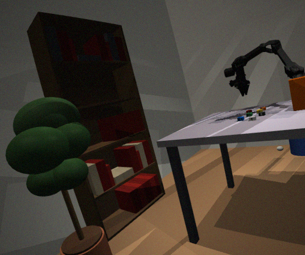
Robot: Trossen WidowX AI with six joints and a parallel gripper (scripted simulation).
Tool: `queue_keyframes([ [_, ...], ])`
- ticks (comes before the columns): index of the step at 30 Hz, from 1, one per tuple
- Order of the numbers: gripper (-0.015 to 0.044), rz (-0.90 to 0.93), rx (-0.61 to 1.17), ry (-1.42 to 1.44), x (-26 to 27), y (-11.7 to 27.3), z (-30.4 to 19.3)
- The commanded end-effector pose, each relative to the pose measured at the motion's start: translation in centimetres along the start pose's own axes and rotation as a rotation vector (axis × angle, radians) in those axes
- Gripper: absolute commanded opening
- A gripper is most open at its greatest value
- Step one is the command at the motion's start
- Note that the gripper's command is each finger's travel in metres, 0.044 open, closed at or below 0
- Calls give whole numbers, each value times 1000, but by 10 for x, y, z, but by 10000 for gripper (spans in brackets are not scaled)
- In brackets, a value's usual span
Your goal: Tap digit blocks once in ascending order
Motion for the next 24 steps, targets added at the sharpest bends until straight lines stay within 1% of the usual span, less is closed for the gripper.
queue_keyframes([
  [1, 400, -3, 10, 11, -1, -2, -3],
  [16, 400, -1, 9, 11, 3, -2, -4],
  [17, 400, 5, 8, 12, 14, -2, -6],
  [19, 400, 23, 7, 14, 53, 0, -16],
  [24, 400, 36, 12, 19, 130, 2, -58],
])
Point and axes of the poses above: the point midway between the two fingers, 35 mm back from their tips, its own y axis back along the fingers, its own x axis across the jaws, z = x × y, the point moved 4 cm from there along y, back along the fingers, and after that the axes turned 2 degrees about y, right-handed, at the moved point
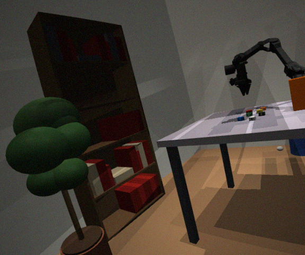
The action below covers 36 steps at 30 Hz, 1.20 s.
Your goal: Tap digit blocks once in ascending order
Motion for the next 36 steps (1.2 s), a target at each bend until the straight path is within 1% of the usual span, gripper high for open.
queue_keyframes([
  [1, 400, -6, 26, 20, 56, -6, -42],
  [3, 400, -18, 28, 19, 80, -8, -68],
  [5, 400, -29, 28, 17, 92, -10, -86],
  [9, 400, -31, 28, 17, 94, -11, -88],
  [11, 348, -30, 28, 17, 94, -22, -87],
  [14, 269, -31, 27, 17, 93, -70, -87],
  [16, 216, -35, 27, 16, 90, -89, -90],
  [23, 32, -35, 27, 16, 90, -92, -90],
  [24, 20, -35, 27, 16, 90, -92, -90],
  [36, 20, -35, 27, 16, 90, -96, -90],
])
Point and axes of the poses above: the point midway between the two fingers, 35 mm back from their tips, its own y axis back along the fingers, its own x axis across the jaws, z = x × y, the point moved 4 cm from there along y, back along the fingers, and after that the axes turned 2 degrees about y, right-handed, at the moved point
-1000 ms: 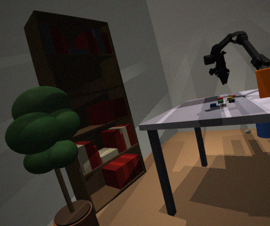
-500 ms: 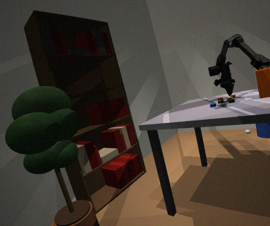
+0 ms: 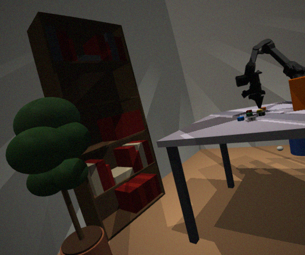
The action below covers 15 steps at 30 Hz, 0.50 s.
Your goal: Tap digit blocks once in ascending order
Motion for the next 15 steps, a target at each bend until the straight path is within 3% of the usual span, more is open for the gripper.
queue_keyframes([
  [1, 20, -5, 5, 6, -1, -6, -1],
  [15, 20, -6, 5, 6, -1, -28, -2],
])
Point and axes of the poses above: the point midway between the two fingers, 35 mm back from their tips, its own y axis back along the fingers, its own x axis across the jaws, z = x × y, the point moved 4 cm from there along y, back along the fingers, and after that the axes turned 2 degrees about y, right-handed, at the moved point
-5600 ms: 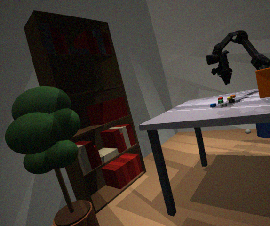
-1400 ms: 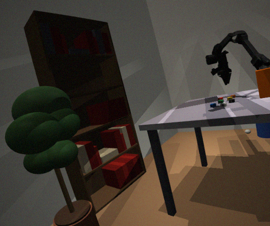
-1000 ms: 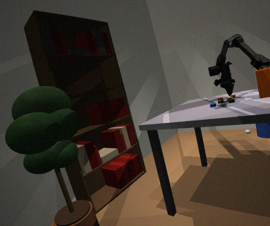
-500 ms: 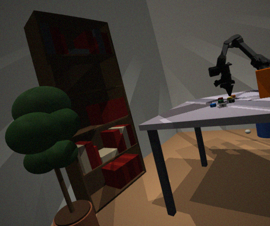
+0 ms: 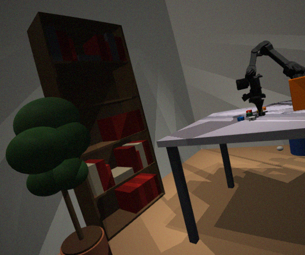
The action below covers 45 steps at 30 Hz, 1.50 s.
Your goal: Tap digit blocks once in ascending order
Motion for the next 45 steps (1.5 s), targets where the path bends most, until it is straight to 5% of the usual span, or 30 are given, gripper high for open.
queue_keyframes([
  [1, 20, -8, 10, 9, -1, -8, -4],
  [16, 20, -5, 10, 9, 0, 24, -3],
  [23, 20, -2, 11, 10, 0, 103, -2],
  [45, 20, 2, 4, 3, 67, 103, 106],
])
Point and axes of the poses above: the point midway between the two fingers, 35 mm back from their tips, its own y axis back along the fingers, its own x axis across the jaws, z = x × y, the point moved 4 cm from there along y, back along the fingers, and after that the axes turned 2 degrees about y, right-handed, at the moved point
